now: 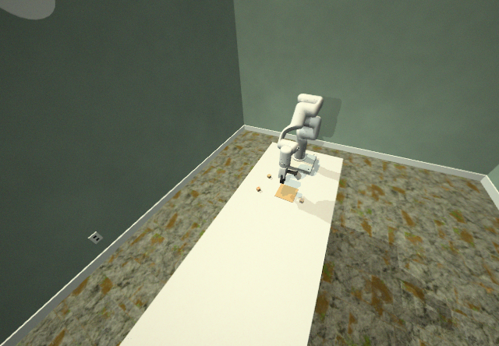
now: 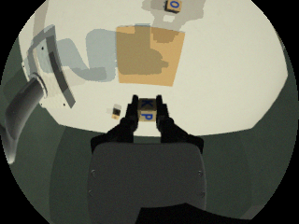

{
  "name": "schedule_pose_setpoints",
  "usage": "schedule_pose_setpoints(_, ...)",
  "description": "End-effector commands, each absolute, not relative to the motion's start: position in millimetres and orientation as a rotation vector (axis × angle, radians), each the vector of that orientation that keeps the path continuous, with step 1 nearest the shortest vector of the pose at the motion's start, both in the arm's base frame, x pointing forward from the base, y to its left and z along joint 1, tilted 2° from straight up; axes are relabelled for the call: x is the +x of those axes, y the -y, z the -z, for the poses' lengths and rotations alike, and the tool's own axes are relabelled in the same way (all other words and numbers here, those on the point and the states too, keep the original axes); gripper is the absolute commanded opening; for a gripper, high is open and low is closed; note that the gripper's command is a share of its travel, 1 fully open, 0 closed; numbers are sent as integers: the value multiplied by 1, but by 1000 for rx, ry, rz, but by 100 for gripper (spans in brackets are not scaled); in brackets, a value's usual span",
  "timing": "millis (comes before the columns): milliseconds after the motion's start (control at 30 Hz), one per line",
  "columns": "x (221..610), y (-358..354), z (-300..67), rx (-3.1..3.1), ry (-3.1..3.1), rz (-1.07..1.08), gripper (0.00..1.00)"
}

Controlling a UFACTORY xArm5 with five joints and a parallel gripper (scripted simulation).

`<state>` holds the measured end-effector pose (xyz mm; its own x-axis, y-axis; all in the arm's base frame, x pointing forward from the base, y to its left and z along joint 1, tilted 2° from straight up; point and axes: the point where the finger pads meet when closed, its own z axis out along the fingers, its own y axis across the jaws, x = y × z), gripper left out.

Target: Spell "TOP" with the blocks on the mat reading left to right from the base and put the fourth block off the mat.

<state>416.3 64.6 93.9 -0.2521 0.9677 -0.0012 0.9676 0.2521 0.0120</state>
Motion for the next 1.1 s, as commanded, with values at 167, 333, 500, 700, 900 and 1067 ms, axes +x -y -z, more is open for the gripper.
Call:
schedule_pose_setpoints(167, 417, -66, -80, 1915, -2476, -19, 21)
schedule_pose_setpoints(333, 418, -66, -68, 1915, -2476, -19, 21)
schedule_pose_setpoints(500, 418, -67, -43, 1915, -2476, -19, 21)
schedule_pose_setpoints(700, 418, -68, -16, 1914, -2476, -19, 21)
schedule_pose_setpoints(900, 418, -68, -5, 1914, -2476, -19, 21)
schedule_pose_setpoints(1067, 418, -68, 0, 1914, -2476, -19, 21)
